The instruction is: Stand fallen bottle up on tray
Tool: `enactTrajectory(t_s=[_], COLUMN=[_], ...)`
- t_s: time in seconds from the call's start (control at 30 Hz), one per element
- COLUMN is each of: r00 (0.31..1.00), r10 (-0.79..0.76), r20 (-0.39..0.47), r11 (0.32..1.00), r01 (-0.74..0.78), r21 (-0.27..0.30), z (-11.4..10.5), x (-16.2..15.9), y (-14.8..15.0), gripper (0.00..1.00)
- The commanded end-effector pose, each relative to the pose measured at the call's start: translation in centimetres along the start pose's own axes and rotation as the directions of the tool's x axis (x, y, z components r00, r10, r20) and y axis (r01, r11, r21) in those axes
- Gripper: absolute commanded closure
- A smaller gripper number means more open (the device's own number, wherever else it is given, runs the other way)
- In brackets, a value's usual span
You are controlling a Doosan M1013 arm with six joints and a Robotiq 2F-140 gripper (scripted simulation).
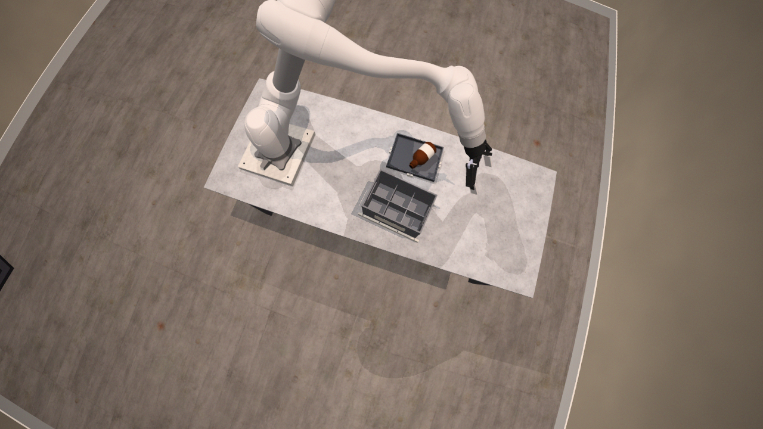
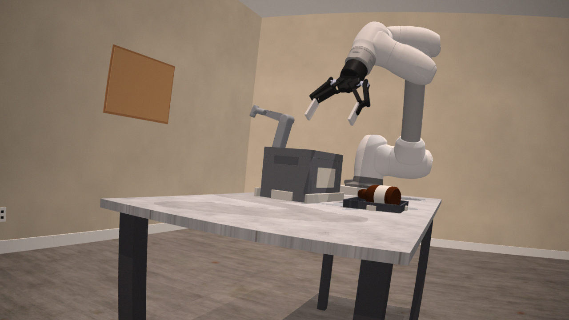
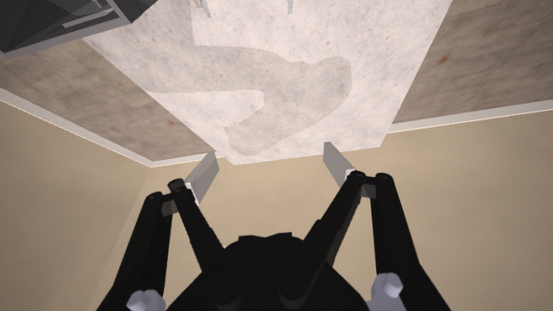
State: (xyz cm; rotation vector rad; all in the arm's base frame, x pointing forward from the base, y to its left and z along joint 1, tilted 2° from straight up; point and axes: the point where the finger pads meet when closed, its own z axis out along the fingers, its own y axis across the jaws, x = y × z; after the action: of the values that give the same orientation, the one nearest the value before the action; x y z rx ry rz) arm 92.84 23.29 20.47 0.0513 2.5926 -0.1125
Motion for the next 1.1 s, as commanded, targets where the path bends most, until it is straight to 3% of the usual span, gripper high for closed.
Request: enactTrajectory(t_s=[0.0,0.1,0.17,0.3,0.6,0.67,0.7,1.03,1.07], r00=[0.987,0.987,0.953,0.898,0.687,0.687,0.611,0.284,0.227], r10=[0.153,0.153,0.296,0.429,0.717,0.717,0.783,0.956,0.971], r20=[-0.039,-0.039,-0.07,-0.092,-0.117,-0.117,-0.116,-0.078,-0.068], r11=[0.987,0.987,0.952,0.898,0.688,0.688,0.613,0.289,0.233], r01=[-0.151,-0.151,-0.288,-0.413,-0.671,-0.671,-0.727,-0.854,-0.863], r21=[0.06,0.06,0.104,0.152,0.275,0.275,0.309,0.431,0.449], z=[-1.1,-1.1,-2.0,-3.0,-5.2,-5.2,-5.9,-8.3,-8.7], x=[2.7,2.7,4.8,6.9,12.0,12.0,13.5,18.8,19.6], y=[-0.1,-0.1,0.0,0.0,0.2,0.2,0.2,0.3,0.4], gripper=[0.0,0.0,0.0,0.0,0.0,0.0,0.0,0.0,0.0])
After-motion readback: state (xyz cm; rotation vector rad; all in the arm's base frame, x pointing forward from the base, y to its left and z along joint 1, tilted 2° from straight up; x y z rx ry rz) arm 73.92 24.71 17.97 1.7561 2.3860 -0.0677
